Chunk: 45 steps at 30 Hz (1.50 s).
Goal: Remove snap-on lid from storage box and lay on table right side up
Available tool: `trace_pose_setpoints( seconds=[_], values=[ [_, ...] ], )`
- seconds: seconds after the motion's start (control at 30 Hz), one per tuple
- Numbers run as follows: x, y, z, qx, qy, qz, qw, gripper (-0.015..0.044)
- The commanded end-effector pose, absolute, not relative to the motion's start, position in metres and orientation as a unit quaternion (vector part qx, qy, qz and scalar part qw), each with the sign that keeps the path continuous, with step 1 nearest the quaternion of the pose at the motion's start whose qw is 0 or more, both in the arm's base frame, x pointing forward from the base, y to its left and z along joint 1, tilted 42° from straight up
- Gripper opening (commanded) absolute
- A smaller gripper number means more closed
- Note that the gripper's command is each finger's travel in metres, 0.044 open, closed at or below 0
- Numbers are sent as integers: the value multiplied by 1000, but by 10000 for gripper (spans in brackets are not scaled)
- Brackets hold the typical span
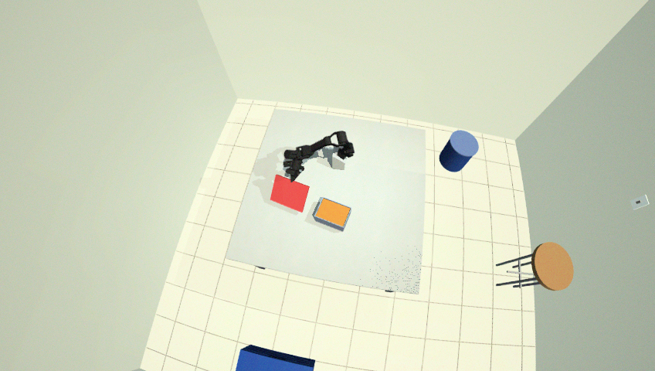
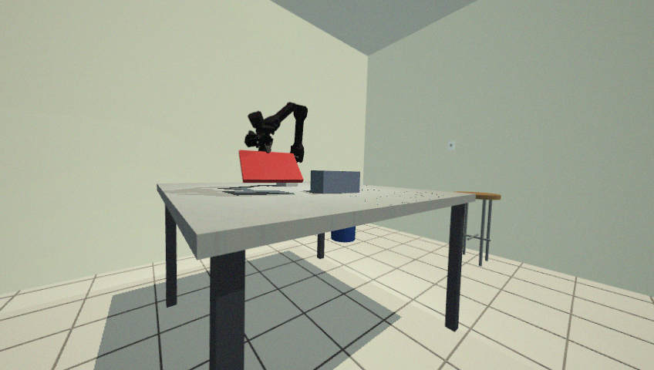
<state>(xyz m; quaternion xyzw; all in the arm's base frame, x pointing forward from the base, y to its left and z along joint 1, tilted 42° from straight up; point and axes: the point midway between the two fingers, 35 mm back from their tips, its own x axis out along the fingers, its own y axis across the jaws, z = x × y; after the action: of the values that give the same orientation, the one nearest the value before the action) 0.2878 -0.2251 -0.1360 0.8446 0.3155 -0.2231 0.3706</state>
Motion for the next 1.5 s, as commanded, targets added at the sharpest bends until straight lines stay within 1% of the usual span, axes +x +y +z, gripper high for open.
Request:
trace_pose_setpoints(
  seconds=[0.0,1.47],
  values=[
    [288,-224,-137,846,313,-221,370,0],
    [286,-201,-164,846,313,-221,370,0]
  ],
)
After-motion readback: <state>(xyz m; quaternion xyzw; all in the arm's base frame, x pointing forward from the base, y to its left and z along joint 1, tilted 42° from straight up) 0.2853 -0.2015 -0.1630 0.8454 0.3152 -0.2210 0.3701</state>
